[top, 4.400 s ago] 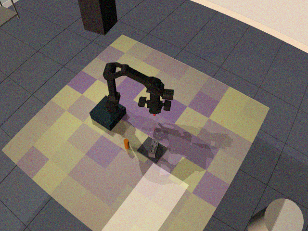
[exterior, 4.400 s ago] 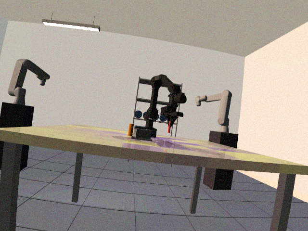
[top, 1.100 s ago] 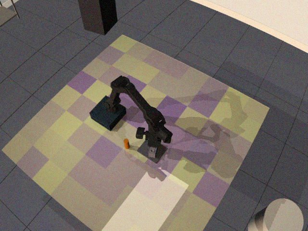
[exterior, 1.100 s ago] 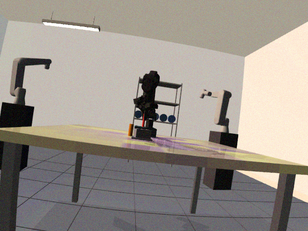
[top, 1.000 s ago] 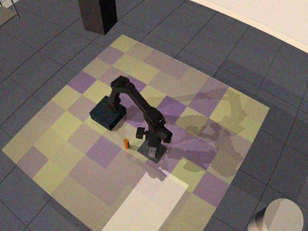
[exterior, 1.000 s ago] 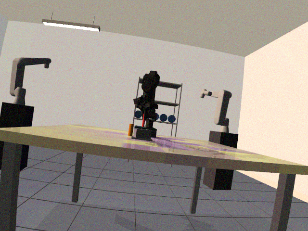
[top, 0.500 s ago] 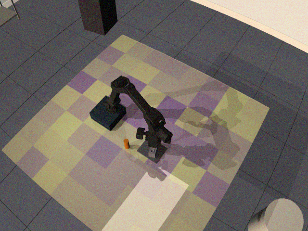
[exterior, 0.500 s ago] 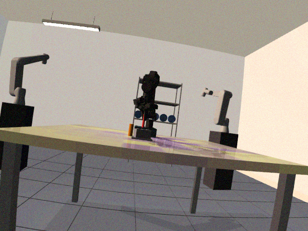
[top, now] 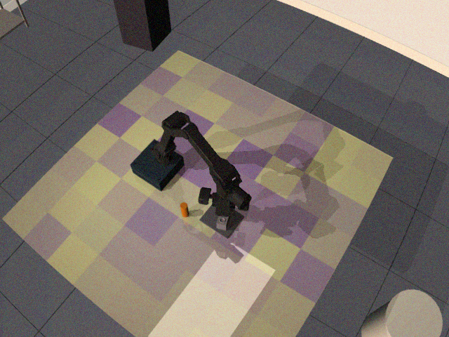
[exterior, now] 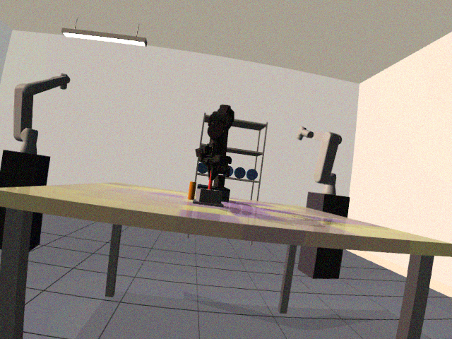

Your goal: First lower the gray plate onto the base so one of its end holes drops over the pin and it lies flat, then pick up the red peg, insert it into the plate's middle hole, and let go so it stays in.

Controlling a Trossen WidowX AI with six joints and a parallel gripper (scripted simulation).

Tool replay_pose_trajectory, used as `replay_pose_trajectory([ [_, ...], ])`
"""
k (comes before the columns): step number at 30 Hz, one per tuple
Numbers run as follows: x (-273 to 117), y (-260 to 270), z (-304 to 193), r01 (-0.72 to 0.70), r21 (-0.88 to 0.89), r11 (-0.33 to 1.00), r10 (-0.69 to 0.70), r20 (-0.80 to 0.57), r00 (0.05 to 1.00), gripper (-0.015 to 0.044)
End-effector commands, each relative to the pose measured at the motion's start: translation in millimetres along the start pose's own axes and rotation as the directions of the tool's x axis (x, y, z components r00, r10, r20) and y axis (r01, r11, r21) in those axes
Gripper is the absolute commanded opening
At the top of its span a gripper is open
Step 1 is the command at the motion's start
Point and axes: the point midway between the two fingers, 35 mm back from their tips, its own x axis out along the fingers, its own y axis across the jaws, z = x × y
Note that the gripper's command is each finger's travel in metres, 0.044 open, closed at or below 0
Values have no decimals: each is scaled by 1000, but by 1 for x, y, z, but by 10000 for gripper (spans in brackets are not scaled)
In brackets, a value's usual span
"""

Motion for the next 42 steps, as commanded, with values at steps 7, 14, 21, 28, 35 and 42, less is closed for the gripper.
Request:
replay_pose_trajectory([
  [7, 0, 0, 0, -1, 0, 1000, 1, 0, 1000, 0],
  [14, 2, 1, -1, -1, 0, 1000, 1, 0, 1000, 0],
  [21, 2, 0, -1, -1, 0, 1000, 1, 0, 1000, 0],
  [28, 2, 0, -1, 0, -3, 1000, 0, 0, 1000, 0],
  [35, 2, 0, -1, 0, -3, 1000, 0, 0, 1000, 150],
  [42, 2, 0, -1, 0, -3, 1000, 0, 0, 1000, 150],
])
